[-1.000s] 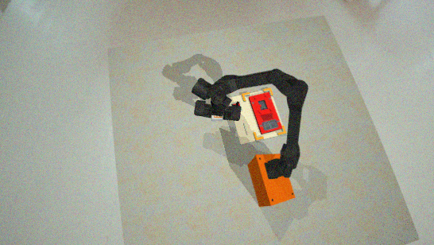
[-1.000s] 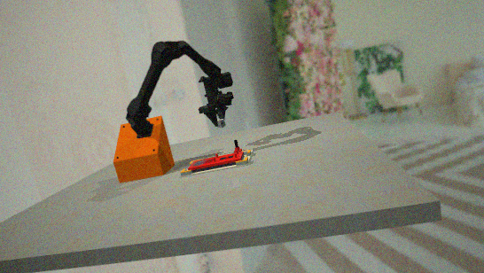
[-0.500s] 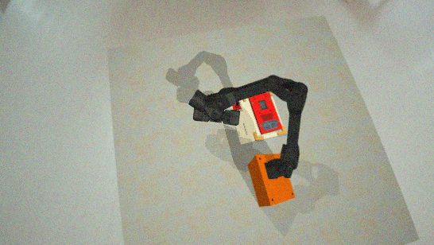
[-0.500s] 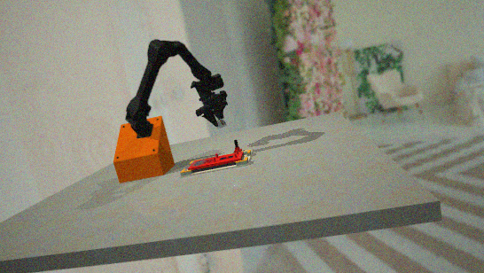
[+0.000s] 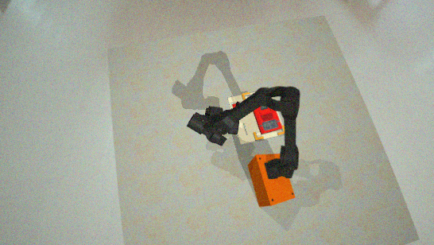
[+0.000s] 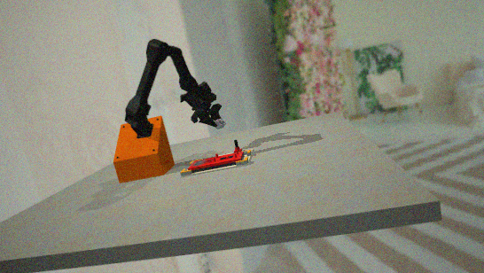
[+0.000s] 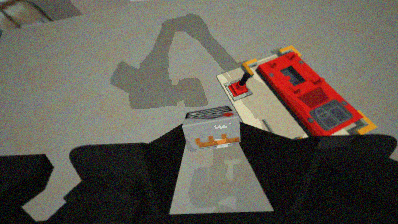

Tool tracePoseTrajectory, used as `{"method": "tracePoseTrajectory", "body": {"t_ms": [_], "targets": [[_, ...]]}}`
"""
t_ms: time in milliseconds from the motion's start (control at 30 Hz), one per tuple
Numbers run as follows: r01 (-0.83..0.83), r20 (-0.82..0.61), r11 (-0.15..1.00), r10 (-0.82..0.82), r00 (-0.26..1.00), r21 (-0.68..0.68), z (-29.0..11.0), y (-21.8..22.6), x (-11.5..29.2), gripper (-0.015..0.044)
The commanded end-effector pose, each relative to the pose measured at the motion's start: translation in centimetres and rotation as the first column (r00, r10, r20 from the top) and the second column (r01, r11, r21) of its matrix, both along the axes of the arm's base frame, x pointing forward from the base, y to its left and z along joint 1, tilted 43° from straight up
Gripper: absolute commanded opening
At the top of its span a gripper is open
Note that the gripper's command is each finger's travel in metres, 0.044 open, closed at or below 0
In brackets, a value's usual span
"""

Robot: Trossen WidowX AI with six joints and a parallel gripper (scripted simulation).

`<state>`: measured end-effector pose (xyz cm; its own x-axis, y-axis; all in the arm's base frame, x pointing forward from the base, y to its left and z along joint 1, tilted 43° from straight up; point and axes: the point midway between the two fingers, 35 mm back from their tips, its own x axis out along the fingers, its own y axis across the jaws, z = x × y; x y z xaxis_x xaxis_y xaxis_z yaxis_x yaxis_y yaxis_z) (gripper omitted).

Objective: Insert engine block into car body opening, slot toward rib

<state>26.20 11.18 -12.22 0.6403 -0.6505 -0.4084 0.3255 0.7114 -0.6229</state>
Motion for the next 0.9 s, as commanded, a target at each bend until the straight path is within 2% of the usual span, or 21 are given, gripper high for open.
{"method": "tracePoseTrajectory", "body": {"t_ms": [0,433,867], "targets": [[-0.023,0.031,1.0,0.024,0.999,-0.012,0.1,0.1,0.0,0.0],[-0.105,0.124,0.992,0.113,0.986,-0.064,-1.2,-1.0,-0.3,0.0],[-0.106,0.126,0.992,0.114,0.985,-0.066,-3.2,-2.8,-0.2,0.0]]}}
